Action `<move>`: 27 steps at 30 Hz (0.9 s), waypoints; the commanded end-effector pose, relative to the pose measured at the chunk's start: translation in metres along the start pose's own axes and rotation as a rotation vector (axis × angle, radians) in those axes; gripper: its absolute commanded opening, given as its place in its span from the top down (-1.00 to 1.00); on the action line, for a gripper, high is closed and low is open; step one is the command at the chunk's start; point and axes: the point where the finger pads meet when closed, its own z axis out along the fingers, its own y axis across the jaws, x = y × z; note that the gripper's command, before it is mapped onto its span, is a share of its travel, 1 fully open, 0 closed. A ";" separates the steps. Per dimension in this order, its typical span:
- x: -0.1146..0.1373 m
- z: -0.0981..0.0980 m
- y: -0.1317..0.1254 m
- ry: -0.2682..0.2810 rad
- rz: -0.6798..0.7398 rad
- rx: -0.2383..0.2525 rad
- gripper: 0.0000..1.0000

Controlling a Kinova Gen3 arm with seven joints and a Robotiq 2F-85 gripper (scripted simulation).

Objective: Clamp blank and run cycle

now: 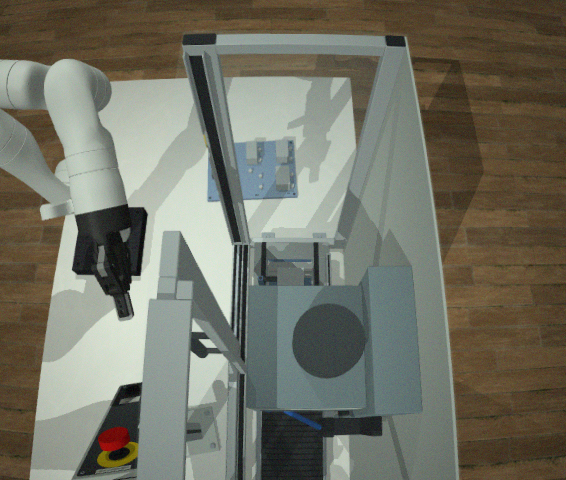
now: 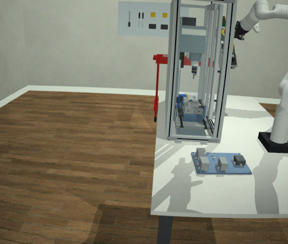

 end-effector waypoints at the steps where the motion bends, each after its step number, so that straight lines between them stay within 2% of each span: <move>1: 0.000 0.001 -0.001 -0.001 0.001 0.001 0.80; 7: 0.000 0.001 -0.001 -0.001 0.001 0.001 0.80; 12: 0.000 0.031 -0.001 -0.001 0.001 0.001 0.80; 24: 0.000 0.031 -0.001 -0.001 0.001 0.001 0.80; 27: 0.000 0.049 -0.001 -0.001 0.001 0.001 0.80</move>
